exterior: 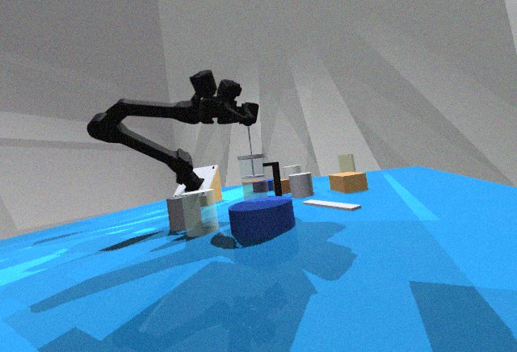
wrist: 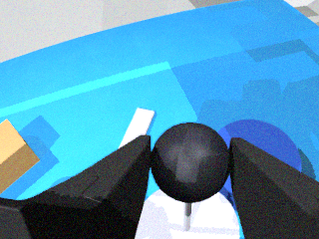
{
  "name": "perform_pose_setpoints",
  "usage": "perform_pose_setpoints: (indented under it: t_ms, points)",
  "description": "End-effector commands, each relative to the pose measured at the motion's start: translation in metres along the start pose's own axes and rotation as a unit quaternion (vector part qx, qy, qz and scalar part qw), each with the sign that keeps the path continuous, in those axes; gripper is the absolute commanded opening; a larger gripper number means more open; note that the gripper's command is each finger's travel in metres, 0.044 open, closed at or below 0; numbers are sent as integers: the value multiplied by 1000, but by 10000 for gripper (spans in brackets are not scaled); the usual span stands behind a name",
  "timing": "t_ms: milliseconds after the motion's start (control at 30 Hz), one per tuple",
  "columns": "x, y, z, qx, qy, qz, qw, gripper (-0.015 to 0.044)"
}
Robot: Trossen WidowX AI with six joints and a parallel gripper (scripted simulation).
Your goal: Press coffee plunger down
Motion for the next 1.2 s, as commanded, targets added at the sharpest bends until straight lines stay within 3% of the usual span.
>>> perform_pose_setpoints:
  t_ms: [0, 1167]
  points:
    - [-14, 7, 4, -2, -13, 11, 1000, 126]
    - [-50, 38, 4, -6, -14, 5, 1000, 126]
Point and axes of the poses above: the point midway between the two fingers, 35 mm back from their tips, its own y axis out along the fingers, its own z axis across the jaws, x = y × z, the point moved 9 cm from there along -y, back along the fingers, and after that the axes turned 7 degrees about -y, right-handed, at the moved point
